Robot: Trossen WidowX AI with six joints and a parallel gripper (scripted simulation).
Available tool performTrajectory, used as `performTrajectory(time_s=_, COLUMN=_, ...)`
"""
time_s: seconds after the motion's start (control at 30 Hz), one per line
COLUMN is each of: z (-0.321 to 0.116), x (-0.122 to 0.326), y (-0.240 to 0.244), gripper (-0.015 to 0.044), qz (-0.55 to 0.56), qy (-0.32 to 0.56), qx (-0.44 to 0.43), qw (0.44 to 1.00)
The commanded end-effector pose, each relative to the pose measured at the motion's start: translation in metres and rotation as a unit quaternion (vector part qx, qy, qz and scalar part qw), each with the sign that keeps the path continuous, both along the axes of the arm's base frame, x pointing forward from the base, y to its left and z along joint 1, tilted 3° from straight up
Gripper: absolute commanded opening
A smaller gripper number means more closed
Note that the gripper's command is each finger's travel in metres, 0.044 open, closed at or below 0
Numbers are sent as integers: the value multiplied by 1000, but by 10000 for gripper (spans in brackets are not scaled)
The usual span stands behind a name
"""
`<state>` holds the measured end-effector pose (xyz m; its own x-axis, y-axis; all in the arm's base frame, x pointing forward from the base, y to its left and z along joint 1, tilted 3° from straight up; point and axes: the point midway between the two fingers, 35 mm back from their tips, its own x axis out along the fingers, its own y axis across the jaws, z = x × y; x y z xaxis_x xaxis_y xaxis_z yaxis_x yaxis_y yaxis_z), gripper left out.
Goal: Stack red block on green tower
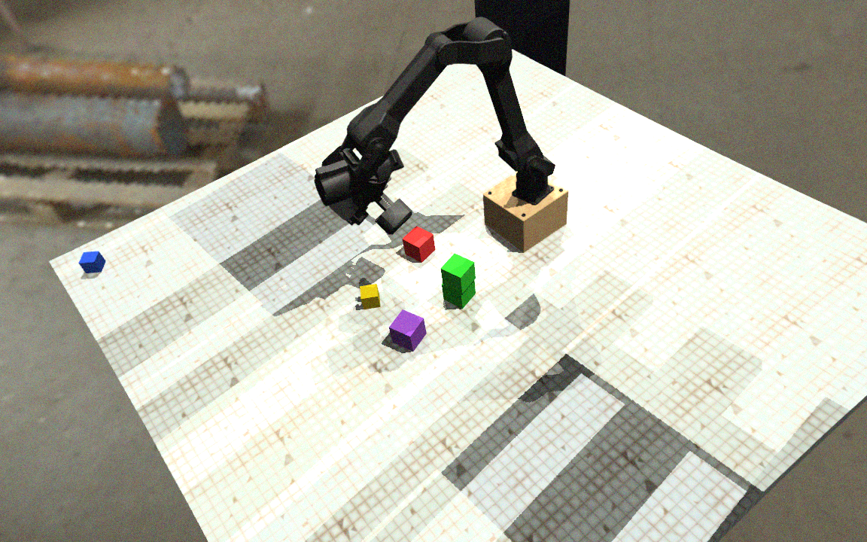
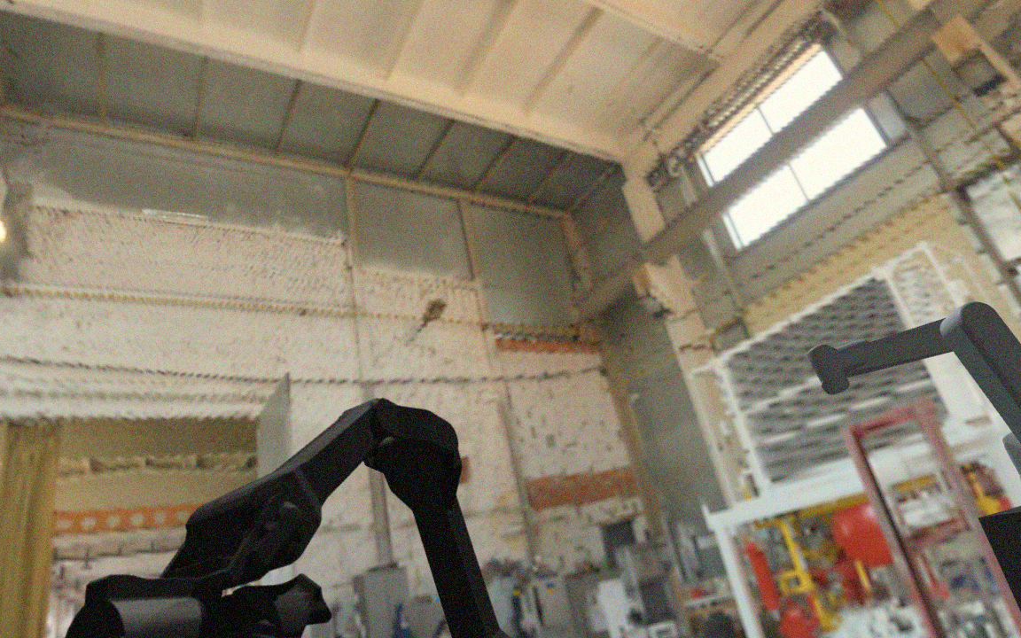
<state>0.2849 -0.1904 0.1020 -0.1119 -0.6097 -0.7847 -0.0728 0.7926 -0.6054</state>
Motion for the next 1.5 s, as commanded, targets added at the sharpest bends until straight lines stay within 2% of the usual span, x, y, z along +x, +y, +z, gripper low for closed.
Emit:
performTrajectory(time_s=0.0, z=-10, x=-28, y=13, gripper=440, qz=11, qy=-10, qx=106, qw=994)
performTrajectory(time_s=0.3, z=-21, x=-71, y=55, gripper=440, qz=26, qy=-65, qx=289, qw=955)
performTrajectory(time_s=0.67, z=-24, x=-68, y=56, gripper=440, qz=26, qy=-67, qx=293, qw=953)
performTrajectory(time_s=1.0, z=-81, x=-67, y=56, gripper=440, qz=26, qy=-67, qx=293, qw=953)
performTrajectory(time_s=1.47, z=-93, x=-66, y=53, gripper=440, qz=26, qy=-67, qx=293, qw=953)
